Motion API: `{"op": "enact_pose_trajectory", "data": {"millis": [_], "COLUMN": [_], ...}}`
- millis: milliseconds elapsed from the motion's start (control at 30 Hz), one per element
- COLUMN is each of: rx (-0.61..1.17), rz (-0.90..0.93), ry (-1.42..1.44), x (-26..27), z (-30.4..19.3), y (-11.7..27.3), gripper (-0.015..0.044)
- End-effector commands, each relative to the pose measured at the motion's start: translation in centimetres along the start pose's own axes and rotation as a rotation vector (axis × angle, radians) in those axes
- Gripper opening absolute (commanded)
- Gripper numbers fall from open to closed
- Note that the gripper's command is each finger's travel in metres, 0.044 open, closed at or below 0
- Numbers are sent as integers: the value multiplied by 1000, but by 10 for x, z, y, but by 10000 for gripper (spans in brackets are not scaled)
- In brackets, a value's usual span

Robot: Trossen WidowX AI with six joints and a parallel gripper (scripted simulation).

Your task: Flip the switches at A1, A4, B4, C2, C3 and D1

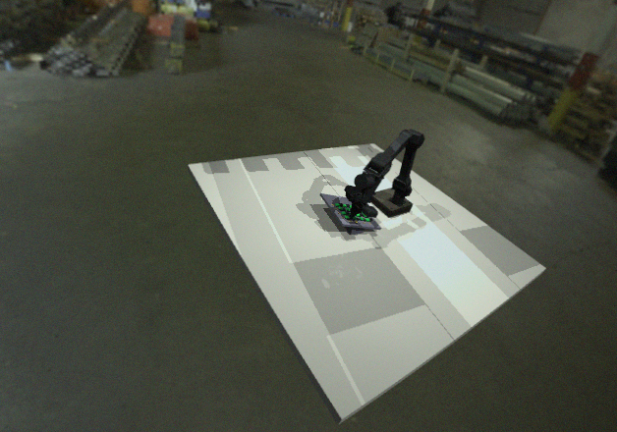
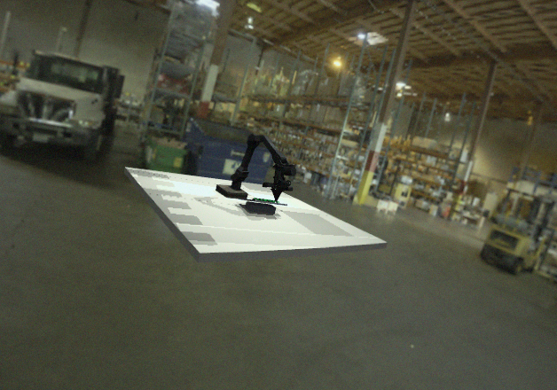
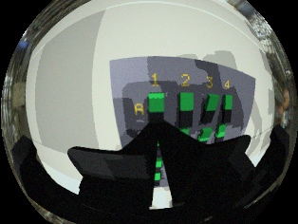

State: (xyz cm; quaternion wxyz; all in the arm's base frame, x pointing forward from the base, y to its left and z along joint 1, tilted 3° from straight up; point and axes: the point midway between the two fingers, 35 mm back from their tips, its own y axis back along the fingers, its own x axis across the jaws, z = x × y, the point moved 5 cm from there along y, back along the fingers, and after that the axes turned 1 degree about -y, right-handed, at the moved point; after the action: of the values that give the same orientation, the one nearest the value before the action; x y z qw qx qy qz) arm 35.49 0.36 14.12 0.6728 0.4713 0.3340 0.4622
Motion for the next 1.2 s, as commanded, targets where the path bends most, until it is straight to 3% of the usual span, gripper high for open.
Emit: {"op": "enact_pose_trajectory", "data": {"millis": [0, 333, 533, 800, 1033, 1167], "rx": [-3, -3, 23, 24, 23, 23], "rz": [0, 0, 0, 0, -5, -7], "ry": [4, 4, 4, 5, 8, 6], "x": [0, 0, 0, -2, -80, -89], "z": [1, 1, 4, 5, 7, 6], "y": [-1, -2, 60, 63, 63, 63], "gripper": [0, 0, 0, 0, 0, 0]}}
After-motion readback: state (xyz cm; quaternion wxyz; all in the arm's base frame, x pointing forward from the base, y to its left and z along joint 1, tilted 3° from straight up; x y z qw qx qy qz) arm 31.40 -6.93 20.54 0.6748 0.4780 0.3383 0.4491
